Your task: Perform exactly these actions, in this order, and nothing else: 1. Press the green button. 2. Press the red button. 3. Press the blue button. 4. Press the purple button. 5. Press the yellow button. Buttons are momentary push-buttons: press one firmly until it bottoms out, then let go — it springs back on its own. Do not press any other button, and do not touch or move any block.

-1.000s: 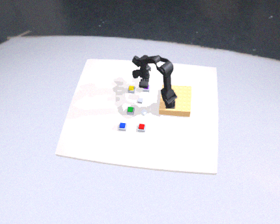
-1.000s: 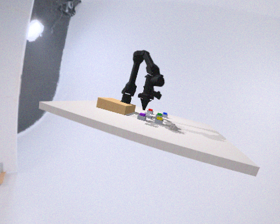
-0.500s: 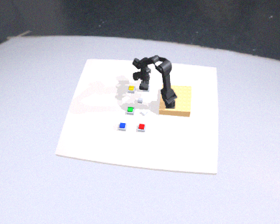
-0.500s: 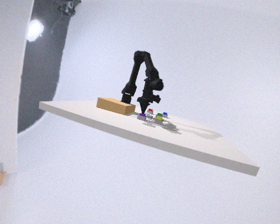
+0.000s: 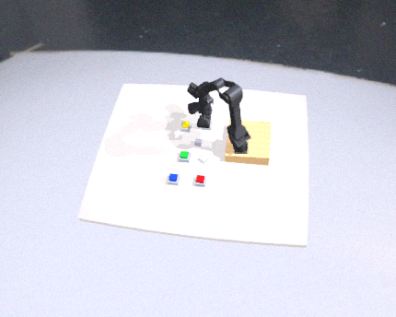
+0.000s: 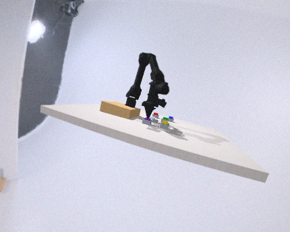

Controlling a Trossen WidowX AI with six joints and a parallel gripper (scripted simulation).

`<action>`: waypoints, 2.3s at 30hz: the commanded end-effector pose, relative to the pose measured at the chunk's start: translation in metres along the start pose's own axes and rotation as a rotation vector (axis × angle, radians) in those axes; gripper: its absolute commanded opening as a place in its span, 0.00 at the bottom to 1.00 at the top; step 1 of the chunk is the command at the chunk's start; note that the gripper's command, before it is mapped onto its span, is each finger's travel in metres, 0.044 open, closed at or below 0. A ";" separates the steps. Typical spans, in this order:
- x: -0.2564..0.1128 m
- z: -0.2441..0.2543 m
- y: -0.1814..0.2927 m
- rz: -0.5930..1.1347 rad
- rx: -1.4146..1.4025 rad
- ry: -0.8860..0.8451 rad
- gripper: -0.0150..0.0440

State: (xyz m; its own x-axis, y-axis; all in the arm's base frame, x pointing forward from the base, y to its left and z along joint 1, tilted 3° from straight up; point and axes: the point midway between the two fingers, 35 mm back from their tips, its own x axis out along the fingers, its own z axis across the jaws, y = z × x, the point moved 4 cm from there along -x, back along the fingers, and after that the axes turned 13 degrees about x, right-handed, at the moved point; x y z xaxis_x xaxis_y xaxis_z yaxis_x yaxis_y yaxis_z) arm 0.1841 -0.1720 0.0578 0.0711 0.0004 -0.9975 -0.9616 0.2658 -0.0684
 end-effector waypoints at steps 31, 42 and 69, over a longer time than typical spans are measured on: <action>-0.092 0.000 0.000 0.006 0.003 -0.006 0.29; -0.093 0.046 -0.099 -0.001 0.003 -0.010 0.29; -0.015 0.047 -0.100 -0.001 0.003 -0.011 0.29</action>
State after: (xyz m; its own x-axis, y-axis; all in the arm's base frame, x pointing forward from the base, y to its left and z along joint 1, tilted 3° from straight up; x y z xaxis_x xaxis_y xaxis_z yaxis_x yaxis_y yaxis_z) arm 0.2922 -0.1536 0.0898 0.0883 0.0066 -0.9961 -0.9607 0.2648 -0.0834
